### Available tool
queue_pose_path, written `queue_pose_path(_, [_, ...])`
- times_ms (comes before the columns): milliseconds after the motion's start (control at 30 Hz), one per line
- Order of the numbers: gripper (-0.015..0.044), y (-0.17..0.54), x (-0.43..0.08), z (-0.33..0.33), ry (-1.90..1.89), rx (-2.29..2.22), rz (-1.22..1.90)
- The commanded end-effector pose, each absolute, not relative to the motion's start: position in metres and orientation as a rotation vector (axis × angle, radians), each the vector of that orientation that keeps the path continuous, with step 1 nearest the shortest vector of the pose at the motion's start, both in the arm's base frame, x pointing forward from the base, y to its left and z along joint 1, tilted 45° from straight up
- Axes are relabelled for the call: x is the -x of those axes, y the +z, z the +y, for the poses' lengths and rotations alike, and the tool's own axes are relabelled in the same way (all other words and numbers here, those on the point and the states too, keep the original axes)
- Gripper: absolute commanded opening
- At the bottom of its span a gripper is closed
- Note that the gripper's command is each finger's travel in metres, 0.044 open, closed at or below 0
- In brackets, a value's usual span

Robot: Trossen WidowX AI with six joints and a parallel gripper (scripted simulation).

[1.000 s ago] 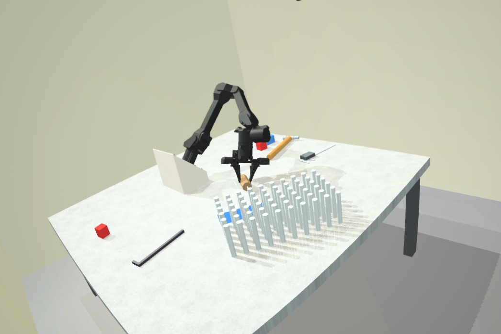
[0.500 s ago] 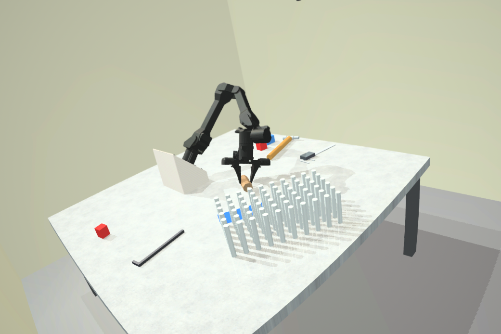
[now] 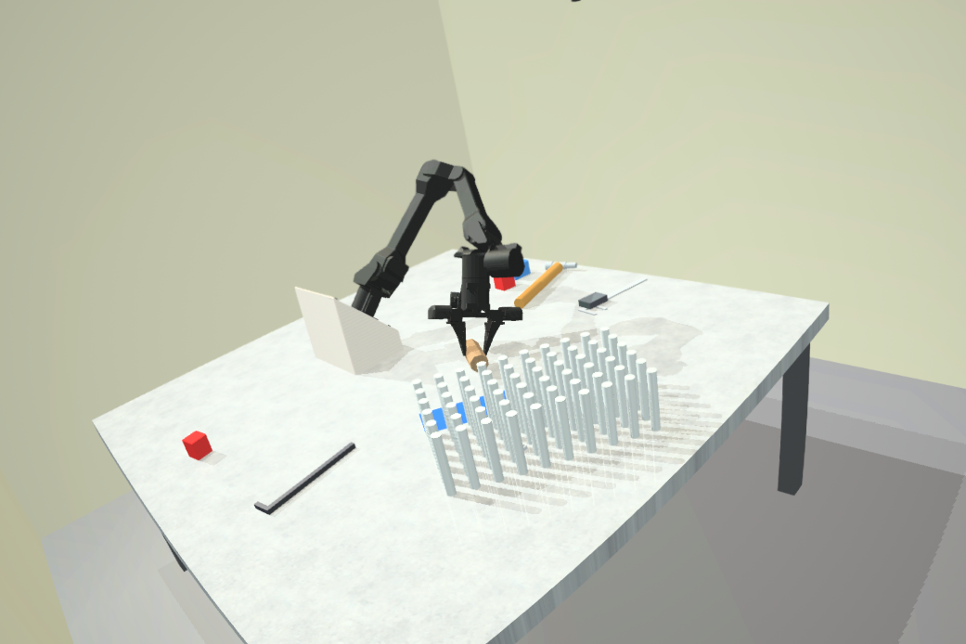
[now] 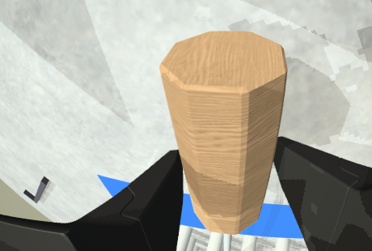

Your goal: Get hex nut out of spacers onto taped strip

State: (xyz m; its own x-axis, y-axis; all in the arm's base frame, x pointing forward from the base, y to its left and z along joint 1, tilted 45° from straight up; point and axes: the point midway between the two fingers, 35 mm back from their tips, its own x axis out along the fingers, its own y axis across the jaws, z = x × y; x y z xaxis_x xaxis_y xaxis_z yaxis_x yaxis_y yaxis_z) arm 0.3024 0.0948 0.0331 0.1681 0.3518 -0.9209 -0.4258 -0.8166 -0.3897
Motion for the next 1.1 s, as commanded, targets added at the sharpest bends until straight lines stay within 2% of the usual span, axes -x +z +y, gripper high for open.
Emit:
queue_pose_path(0, [0.0,0.034,-0.308,0.094,1.702,1.869,0.063])
queue_pose_path(1067, [0.0,0.027,-0.327,0.088,1.7,1.871,0.062])
